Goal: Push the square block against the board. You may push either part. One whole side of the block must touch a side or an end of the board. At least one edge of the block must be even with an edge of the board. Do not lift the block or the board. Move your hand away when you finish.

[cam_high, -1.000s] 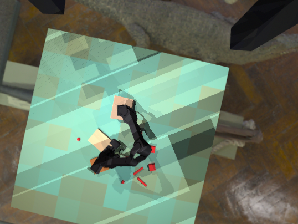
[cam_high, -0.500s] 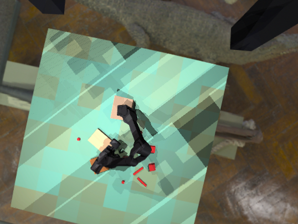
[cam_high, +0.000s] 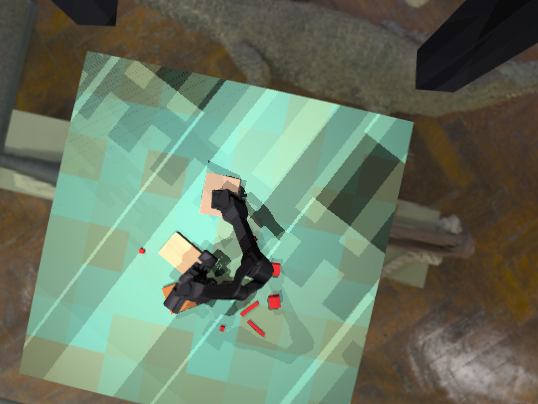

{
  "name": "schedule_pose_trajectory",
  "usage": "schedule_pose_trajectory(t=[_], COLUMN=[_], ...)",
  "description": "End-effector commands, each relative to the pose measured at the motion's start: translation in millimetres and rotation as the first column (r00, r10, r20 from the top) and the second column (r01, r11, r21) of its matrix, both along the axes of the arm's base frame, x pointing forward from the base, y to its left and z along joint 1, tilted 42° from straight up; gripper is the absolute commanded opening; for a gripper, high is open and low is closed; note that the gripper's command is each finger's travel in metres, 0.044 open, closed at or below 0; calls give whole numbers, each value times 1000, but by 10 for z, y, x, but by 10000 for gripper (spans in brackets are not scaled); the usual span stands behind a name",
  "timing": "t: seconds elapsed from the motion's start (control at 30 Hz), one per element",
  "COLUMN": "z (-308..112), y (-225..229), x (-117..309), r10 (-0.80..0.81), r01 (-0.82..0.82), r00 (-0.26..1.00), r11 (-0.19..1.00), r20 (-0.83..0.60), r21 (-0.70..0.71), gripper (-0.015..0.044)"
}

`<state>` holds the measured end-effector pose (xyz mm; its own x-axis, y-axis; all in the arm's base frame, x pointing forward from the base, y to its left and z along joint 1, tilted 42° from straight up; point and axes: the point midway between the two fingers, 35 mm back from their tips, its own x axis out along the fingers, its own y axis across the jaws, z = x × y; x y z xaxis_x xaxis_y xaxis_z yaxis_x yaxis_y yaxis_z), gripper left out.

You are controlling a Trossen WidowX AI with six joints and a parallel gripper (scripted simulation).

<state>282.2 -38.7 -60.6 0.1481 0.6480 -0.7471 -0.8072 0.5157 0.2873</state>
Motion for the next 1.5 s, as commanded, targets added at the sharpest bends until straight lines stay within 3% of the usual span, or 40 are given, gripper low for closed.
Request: schedule_pose_trajectory(t=[0.0,1.07,1.23,1.47], z=[-34,232,592,614], y=[46,289,-78,-101], x=[-36,277,176,153], r10=[9,9,9,-8], r01=[-9,-9,-9,8], r00=[1000,1000,1000,999], r11=[1000,1000,1000,1000], r20=[-22,-20,-21,-36], r21=[4,7,4,6], gripper=[0,0,0,0])
